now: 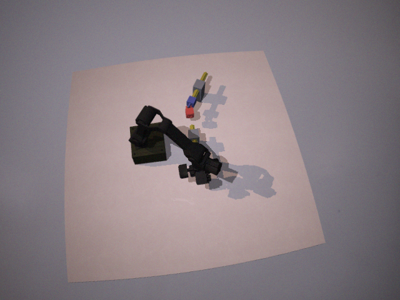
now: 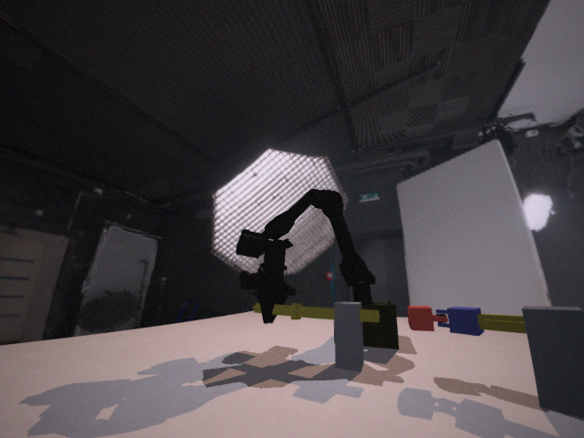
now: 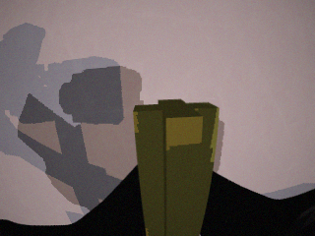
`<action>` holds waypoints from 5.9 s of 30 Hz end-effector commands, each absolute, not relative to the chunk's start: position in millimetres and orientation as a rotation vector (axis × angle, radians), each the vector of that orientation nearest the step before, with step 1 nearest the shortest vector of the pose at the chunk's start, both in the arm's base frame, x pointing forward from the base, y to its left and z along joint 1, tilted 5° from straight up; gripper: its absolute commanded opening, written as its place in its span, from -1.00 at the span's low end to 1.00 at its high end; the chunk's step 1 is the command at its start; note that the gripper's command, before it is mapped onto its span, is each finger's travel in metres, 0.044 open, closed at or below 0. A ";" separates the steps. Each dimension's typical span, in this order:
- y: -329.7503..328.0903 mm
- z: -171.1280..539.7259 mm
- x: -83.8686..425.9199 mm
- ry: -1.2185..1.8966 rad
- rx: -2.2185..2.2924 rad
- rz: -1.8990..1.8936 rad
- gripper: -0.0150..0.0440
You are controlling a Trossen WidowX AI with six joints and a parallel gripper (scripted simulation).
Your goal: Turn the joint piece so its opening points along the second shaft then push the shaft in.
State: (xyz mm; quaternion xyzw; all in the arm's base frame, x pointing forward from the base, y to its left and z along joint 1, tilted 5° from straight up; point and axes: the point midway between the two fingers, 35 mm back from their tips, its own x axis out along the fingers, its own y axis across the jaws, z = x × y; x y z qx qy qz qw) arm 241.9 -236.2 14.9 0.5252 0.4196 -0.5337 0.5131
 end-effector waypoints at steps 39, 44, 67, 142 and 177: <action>-234.9 14.0 241.6 1.047 1.250 -1.322 -0.26; -234.2 14.0 241.6 1.069 1.239 -1.344 -0.26; -226.3 13.6 243.4 1.079 1.233 -1.354 -0.49; -144.0 5.5 254.6 1.094 1.230 -1.365 -0.26; -141.2 35.4 255.5 1.093 1.236 -1.359 1.00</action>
